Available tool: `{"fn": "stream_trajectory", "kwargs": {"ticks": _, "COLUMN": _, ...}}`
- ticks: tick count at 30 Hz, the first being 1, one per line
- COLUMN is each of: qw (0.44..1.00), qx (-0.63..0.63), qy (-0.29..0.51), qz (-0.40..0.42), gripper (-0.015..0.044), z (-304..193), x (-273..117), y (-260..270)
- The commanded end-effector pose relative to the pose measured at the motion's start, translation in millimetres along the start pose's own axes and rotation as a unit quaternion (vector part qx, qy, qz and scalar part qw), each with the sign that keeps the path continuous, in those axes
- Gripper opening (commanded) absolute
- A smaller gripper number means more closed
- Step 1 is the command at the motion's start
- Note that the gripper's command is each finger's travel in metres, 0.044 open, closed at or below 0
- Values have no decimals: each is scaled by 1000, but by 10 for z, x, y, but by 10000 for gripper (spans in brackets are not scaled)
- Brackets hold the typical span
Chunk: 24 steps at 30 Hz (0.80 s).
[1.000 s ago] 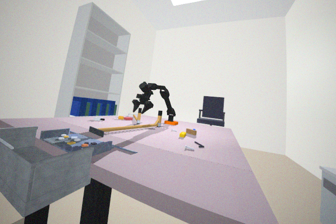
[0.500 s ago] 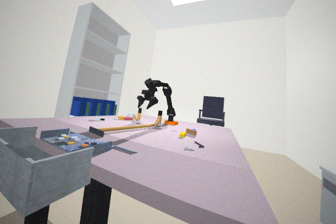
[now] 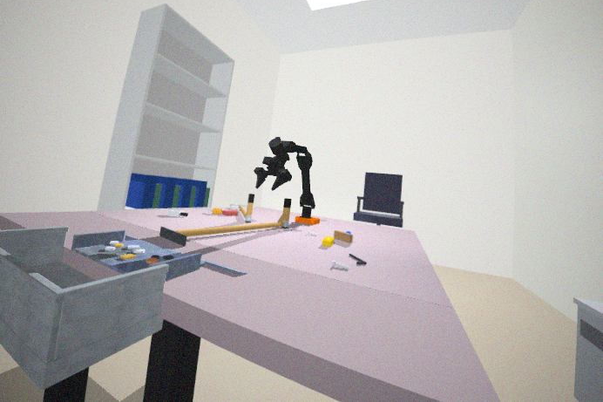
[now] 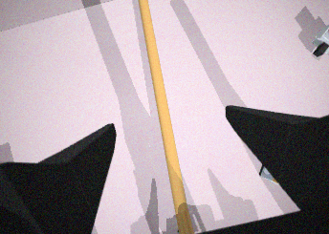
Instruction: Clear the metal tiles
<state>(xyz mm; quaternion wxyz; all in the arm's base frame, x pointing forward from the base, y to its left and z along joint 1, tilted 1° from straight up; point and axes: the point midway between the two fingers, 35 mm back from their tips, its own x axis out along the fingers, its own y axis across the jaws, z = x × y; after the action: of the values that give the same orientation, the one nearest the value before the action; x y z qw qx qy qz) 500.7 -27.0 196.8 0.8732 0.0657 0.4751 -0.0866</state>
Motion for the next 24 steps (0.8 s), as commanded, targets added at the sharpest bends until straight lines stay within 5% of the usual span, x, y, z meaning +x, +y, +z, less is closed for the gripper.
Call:
{"fn": "stream_trajectory", "kwargs": {"ticks": 1, "qw": 1000, "qx": 1, "qy": -2, "qz": -2, "gripper": 440, "z": -63, "x": -89, "y": 22}}
{"fn": "stream_trajectory", "kwargs": {"ticks": 24, "qw": 1000, "qx": -4, "qy": -17, "qz": -1, "gripper": 440, "z": -517, "x": -615, "y": 81}}
